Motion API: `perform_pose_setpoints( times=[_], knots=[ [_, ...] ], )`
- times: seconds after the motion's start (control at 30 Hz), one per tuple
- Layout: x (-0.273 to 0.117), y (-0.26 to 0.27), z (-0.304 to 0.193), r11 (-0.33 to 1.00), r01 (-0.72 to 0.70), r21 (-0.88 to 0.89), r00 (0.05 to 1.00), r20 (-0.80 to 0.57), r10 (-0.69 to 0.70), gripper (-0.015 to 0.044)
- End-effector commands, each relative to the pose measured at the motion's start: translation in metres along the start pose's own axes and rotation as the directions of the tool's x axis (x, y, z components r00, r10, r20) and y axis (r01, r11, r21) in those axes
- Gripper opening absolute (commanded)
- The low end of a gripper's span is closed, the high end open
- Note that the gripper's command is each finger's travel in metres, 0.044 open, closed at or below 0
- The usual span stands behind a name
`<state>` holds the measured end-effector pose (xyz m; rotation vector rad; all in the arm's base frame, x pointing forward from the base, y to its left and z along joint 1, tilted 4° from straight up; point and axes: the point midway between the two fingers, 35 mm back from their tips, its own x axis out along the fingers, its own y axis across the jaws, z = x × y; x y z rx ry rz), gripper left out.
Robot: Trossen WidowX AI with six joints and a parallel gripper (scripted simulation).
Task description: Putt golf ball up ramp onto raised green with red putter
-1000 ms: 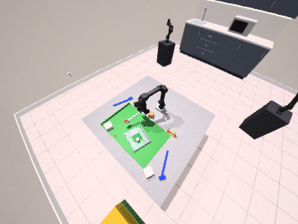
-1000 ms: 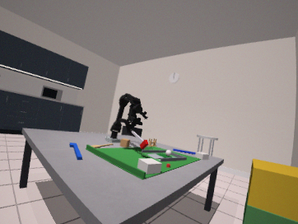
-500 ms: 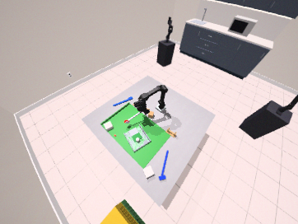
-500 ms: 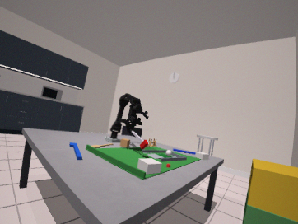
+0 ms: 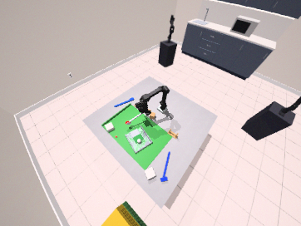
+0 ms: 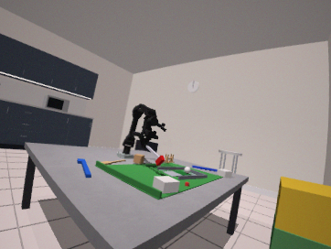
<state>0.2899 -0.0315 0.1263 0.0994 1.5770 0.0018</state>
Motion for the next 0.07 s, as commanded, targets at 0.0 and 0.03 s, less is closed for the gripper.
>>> perform_pose_setpoints(
  times=[0.0, 0.03],
  knots=[
    [0.0002, 0.0000, 0.0005, 1.000, 0.000, 0.000, 1.000, 0.002, 0.000, 0.0000],
    [0.0002, 0.0000, 0.0005, 1.000, 0.000, 0.000, 1.000, 0.002, 0.000, 0.0000]
  ],
)
